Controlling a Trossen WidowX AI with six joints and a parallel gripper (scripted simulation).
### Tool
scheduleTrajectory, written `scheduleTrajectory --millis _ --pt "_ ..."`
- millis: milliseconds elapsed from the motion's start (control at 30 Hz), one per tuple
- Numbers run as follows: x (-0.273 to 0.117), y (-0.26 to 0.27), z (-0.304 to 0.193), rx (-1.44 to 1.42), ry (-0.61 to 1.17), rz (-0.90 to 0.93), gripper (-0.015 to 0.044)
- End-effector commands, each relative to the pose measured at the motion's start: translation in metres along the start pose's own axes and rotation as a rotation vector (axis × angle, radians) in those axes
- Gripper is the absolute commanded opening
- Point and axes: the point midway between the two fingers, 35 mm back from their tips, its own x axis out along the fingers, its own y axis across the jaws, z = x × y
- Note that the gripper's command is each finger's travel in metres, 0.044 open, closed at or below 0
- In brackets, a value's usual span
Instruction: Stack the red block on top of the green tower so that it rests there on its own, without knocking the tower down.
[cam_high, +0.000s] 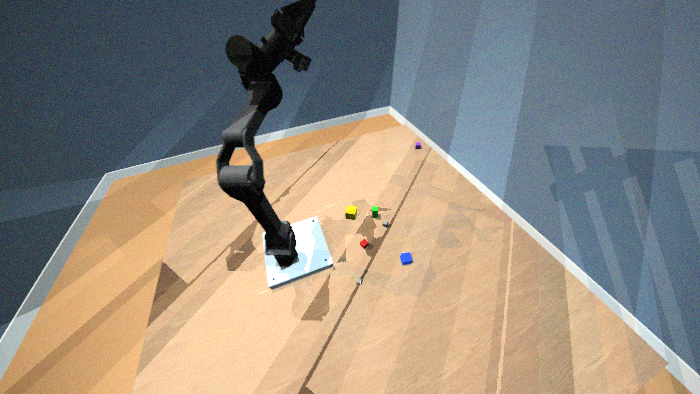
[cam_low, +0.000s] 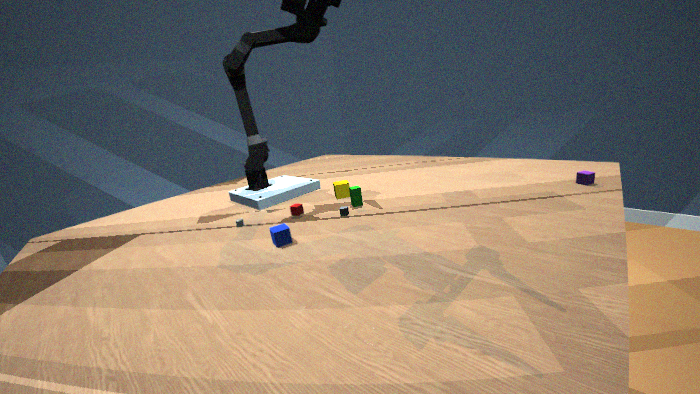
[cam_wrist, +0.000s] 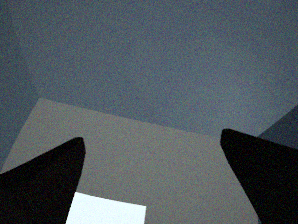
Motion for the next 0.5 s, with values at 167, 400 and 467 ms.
scheduleTrajectory --millis 167,400,467 --pt "0.011 -0.015 0.036 -0.238 -0.021 -0.034 0.044" --pt "0.027 -0.037 0.086 -0.709 -0.039 -0.147 0.044" --pt "0.032 -0.043 0.11 -0.895 -0.048 -0.205 0.044"
